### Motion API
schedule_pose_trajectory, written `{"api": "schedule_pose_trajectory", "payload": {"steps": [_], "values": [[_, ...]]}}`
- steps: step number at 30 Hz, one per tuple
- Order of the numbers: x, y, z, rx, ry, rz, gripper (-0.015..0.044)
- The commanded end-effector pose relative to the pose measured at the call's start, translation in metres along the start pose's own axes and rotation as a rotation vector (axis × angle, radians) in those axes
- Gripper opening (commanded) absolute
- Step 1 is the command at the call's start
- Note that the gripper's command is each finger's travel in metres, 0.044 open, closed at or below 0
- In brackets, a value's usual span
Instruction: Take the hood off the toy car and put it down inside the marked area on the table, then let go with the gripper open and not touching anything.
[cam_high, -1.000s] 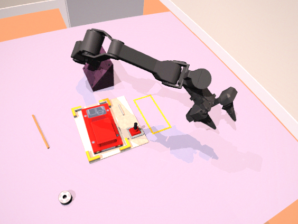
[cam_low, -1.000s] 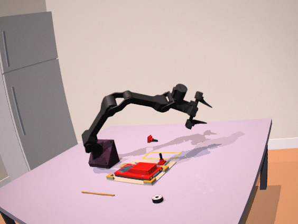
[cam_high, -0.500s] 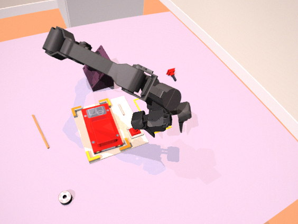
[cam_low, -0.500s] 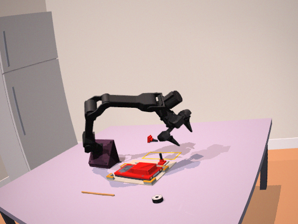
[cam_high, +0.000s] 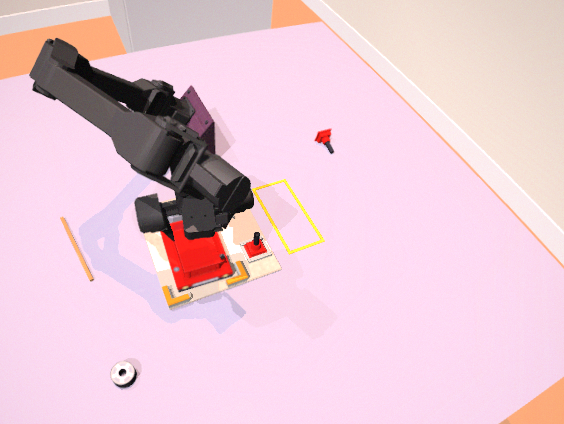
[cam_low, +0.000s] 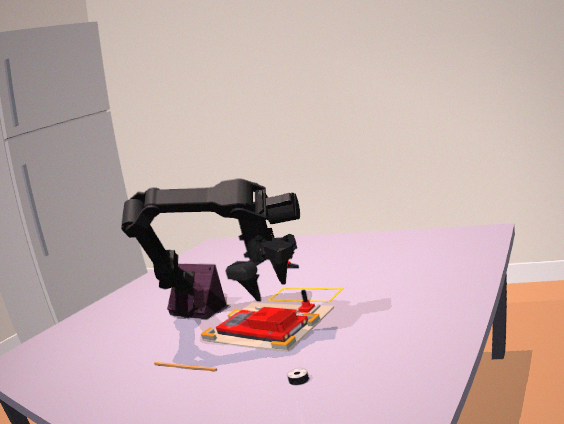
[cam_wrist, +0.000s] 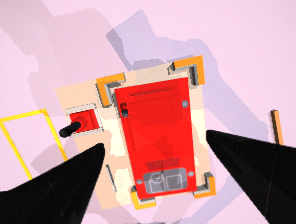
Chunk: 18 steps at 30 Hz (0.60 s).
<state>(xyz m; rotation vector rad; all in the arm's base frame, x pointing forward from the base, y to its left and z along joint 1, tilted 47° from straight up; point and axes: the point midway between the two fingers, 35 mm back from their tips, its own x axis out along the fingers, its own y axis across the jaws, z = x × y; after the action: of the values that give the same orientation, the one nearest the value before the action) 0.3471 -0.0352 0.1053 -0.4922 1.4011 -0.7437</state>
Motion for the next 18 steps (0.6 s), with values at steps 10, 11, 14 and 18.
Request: {"api": "schedule_pose_trajectory", "payload": {"steps": [10,11,14,18], "values": [[0.001,-0.008,-0.009,-0.047,0.023,-0.021,0.0440],[0.002,-0.008,-0.009,-0.047,0.023,-0.021,0.0440],[0.005,-0.008,-0.009,-0.047,0.023,-0.021,0.0440],[0.009,-0.008,-0.008,-0.047,0.023,-0.021,0.0440]]}}
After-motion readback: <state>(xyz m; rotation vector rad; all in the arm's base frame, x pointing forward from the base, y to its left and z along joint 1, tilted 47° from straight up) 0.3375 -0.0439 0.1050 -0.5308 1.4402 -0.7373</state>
